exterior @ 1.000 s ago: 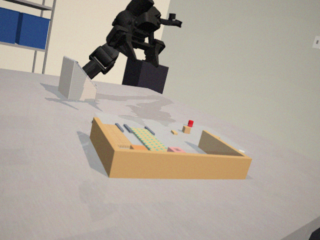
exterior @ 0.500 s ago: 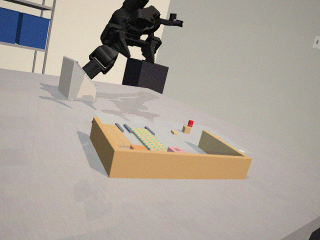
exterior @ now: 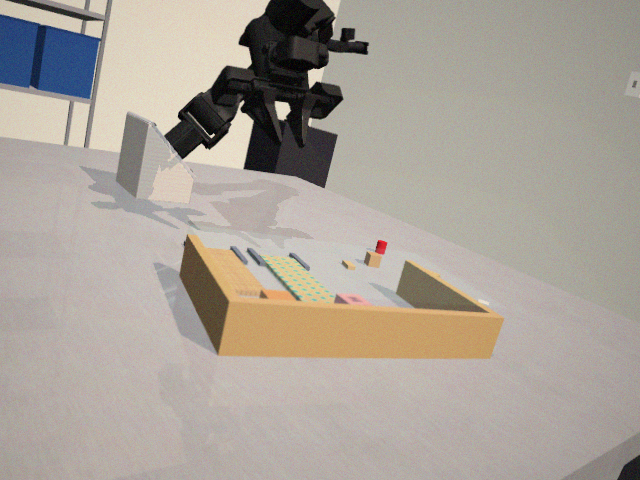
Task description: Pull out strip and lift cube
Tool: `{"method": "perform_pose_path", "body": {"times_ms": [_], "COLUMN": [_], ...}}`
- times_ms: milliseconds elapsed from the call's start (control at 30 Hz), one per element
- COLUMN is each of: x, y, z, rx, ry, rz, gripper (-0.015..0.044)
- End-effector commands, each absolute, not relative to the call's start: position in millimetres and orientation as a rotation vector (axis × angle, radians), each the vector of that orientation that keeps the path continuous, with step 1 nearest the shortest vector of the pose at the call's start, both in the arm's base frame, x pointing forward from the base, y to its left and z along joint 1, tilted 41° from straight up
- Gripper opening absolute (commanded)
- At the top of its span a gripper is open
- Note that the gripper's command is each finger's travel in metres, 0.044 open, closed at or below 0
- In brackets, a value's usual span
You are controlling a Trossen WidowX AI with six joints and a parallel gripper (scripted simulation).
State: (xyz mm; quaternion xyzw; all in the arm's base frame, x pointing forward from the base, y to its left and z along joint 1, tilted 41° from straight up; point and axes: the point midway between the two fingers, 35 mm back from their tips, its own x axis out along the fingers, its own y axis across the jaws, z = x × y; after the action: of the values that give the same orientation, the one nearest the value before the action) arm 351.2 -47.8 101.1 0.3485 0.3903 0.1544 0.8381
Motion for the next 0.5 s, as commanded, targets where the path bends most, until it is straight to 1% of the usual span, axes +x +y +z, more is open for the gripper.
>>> {"method": "perform_pose_path", "body": {"times_ms": [0, 67, 100, 367, 467], "x": [371.6, 378.9, 381.8, 388.9, 388.5], "y": [-30.2, -20.4, -15.3, 26.1, 29.5], "z": [88.4, 82.2, 79.1, 57.3, 55.8], "rx": [0.734, 0.722, 0.716, 0.685, 0.682], "ry": [1.014, 1.103, 1.149, 1.524, 1.556], "rz": [0.35, 0.366, 0.374, 0.428, 0.432], "gripper": [0.0059, 0.0006, 0.0, 0.0, 0.0]}}
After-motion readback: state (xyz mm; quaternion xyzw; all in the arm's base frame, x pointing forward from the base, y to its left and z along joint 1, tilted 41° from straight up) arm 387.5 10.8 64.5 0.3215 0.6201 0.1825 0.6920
